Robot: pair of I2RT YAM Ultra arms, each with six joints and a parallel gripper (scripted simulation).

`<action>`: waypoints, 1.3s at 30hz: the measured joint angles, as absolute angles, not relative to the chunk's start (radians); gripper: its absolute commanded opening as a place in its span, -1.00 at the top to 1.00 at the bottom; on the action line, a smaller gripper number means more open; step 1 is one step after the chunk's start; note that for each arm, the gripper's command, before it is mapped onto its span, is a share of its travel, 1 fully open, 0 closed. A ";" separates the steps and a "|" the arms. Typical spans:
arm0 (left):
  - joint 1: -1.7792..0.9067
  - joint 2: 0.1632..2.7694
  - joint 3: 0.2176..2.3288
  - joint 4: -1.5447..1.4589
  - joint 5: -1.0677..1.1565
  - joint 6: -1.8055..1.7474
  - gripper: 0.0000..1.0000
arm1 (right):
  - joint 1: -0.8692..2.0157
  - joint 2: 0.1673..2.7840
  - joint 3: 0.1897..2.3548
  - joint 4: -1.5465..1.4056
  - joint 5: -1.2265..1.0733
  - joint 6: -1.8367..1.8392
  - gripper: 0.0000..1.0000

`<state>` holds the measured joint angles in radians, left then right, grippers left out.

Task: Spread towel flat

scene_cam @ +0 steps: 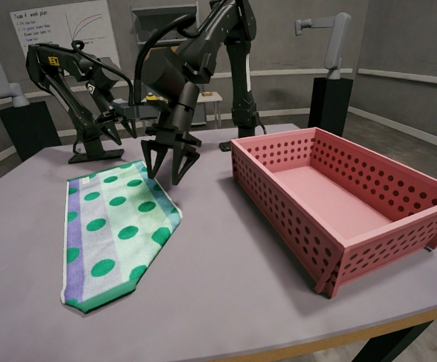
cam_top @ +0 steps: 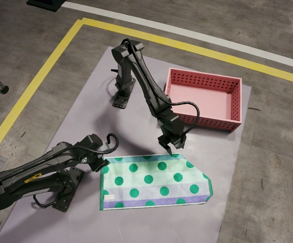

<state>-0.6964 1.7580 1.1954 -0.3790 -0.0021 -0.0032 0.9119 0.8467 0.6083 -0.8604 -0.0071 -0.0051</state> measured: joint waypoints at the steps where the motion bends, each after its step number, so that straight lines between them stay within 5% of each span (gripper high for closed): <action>1: -0.703 1.778 1.228 -0.395 -0.002 -0.003 -0.28 | 0.881 0.853 0.629 -0.890 -0.004 -0.004 -0.28; 16: -0.765 1.990 1.663 -0.582 -0.002 -0.003 -0.28 | 0.521 0.910 0.841 -1.168 -0.001 -0.002 -0.28; 39: -0.768 2.001 1.681 -0.644 -0.002 -0.003 -0.28 | 0.509 0.910 0.847 -1.203 -0.001 -0.006 -0.28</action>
